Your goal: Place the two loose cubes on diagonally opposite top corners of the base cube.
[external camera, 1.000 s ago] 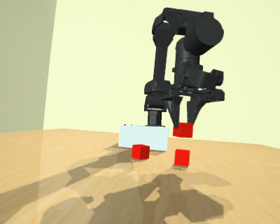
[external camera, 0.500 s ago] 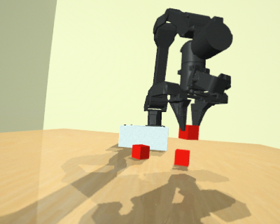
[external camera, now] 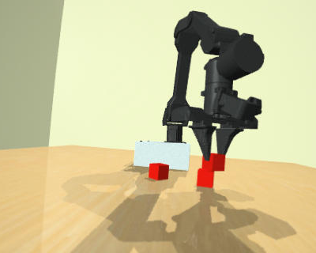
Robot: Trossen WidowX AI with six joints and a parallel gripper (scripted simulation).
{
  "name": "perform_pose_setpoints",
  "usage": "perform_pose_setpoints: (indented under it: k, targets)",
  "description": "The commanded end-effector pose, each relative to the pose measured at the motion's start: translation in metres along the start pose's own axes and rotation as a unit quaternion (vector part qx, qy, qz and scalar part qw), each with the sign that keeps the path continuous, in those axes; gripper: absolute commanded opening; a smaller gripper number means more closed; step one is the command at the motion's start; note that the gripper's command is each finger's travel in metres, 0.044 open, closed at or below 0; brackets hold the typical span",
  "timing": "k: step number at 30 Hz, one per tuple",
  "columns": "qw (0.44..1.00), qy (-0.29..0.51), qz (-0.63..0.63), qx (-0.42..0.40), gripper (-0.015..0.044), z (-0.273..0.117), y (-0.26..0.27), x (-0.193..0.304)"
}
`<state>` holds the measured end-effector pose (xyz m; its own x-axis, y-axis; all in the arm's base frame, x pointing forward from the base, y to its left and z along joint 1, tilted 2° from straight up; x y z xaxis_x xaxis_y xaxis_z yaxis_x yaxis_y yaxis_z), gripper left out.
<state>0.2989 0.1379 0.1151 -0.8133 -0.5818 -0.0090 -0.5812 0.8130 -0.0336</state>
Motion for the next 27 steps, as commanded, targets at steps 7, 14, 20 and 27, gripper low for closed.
perform_pose_setpoints:
  k: [7,14,20,27]
  targets:
    - [1.0,0.002,-0.001,-0.002,0.0105,0.0031,0.0006,0.0013]
    - [1.0,0.002,0.0,-0.002,0.0105,0.0042,0.0006,0.0013]
    - [1.0,0.002,0.0,-0.002,0.0105,0.0042,0.0006,0.0013]
    - [1.0,0.002,0.0,-0.002,0.0157,0.0042,0.0006,0.0013]
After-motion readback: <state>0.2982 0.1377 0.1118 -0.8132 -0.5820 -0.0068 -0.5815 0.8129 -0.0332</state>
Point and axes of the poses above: the point midway between the two fingers, 35 mm back from their tips, its own z axis out along the fingers, its own y axis across the jaws, x = y × z, the point moved 10 cm from there along -z, back along the fingers, and after that the axes turned 3 degrees about z, right-handed, at the moved point
